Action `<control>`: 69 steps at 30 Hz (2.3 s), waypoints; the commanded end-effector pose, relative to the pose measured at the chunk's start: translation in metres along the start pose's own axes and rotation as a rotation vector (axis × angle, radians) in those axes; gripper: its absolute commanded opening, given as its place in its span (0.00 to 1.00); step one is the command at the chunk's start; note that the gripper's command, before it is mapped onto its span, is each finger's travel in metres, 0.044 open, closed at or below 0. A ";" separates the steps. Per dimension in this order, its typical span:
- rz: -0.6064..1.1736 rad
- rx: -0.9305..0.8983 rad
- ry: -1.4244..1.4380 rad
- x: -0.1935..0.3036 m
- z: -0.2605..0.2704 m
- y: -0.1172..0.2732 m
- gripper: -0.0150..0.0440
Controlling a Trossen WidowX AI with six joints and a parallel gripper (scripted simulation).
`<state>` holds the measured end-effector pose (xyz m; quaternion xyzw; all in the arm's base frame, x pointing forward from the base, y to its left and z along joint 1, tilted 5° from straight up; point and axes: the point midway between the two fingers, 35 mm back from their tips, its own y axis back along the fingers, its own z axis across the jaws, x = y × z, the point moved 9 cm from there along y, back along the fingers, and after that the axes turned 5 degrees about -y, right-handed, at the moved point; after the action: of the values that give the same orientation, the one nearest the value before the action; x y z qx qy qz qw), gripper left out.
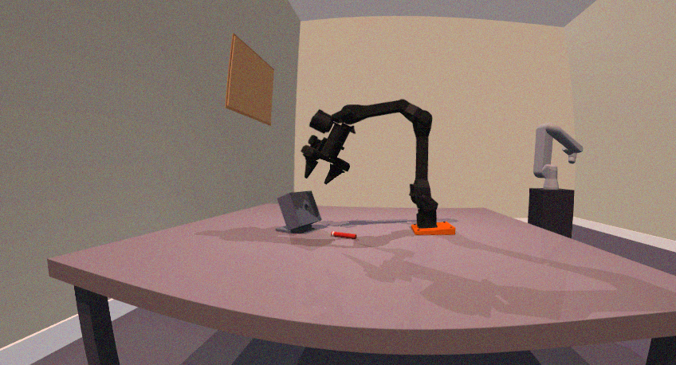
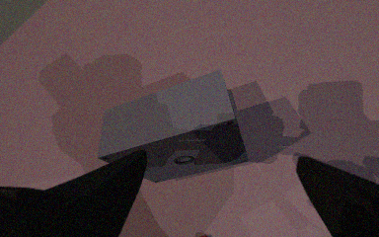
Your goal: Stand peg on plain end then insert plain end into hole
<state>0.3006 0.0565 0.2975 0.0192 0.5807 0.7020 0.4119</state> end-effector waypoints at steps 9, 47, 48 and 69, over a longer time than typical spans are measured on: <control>0.330 0.140 0.221 0.082 0.029 -0.035 1.00; 0.431 0.205 0.304 0.128 0.026 -0.082 1.00; 0.431 0.205 0.304 0.129 0.025 -0.083 1.00; 0.431 0.206 0.304 0.141 0.015 -0.110 1.00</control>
<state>0.2759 0.1520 0.1517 0.0793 0.6876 0.7039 0.1596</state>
